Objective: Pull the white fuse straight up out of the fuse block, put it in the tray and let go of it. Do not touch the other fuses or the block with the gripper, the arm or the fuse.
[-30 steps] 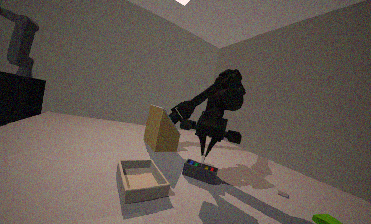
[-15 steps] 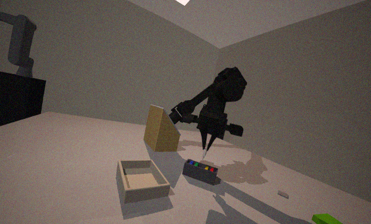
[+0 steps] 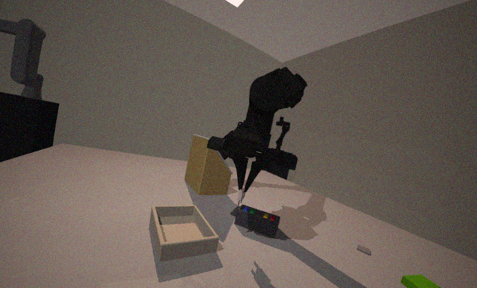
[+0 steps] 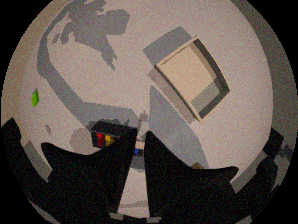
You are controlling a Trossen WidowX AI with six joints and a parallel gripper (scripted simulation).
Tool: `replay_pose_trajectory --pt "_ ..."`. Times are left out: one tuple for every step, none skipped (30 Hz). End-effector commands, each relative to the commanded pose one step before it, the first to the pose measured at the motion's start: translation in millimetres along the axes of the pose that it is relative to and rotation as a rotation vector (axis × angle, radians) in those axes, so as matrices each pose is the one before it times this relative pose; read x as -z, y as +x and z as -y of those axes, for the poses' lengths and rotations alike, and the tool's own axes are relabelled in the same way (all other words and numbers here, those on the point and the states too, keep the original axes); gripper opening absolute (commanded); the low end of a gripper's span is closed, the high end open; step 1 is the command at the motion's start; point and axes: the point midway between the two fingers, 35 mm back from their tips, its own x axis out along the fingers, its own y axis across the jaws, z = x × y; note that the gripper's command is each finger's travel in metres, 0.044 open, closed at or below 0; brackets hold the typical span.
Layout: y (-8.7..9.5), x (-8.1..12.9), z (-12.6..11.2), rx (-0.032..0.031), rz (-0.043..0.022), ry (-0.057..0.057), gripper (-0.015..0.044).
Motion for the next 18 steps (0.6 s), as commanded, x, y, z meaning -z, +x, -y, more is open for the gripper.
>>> replay_pose_trajectory --pt "2.68 -16.0 16.2 0.00775 -0.00787 0.0035 0.0" --pt "0.03 -4.33 4.08 0.00021 0.00015 -0.0001 0.0" --pt "0.08 -4.26 4.17 0.00016 0.00006 -0.0001 0.0" --pt "0.13 -4.19 4.25 0.00011 -0.00003 -0.0001 0.0" --pt "0.18 -4.12 4.34 0.00005 -0.00012 -0.0001 0.0" --pt "0.23 -4.04 4.42 0.0 -0.0002 -0.0002 0.0" --pt "0.29 -3.97 4.5 -0.00006 -0.00029 -0.0002 0.0" --pt "0.34 -3.89 4.57 -0.00012 -0.00037 -0.0002 0.0" --pt "0.39 -3.81 4.65 -0.00018 -0.00046 -0.0003 0.0" --pt "0.44 -3.72 4.72 -0.00024 -0.00054 -0.0003 0.0" --pt "0.5 -3.64 4.79 -0.0003 -0.00062 -0.0003 0.0" --pt "0.55 -3.55 4.86 -0.00037 -0.0007 -0.0004 0.0" --pt "0.61 -3.46 4.93 -0.00044 -0.00078 -0.0004 0.0" --pt "0.66 -3.38 4.99 -0.00051 -0.00085 -0.0004 0.0" --pt "0.72 -3.28 5.05 -0.00058 -0.00093 -0.0005 0.0" --pt "0.64 -2.64 4.21 -0.00053 -0.00082 -0.0004 0.0" --pt "0.4 -1.55 2.55 -0.00034 -0.00052 -0.0003 0.0" --pt "0.14 -0.51 0.85 -0.00012 -0.00018 -0.0001 0.0"
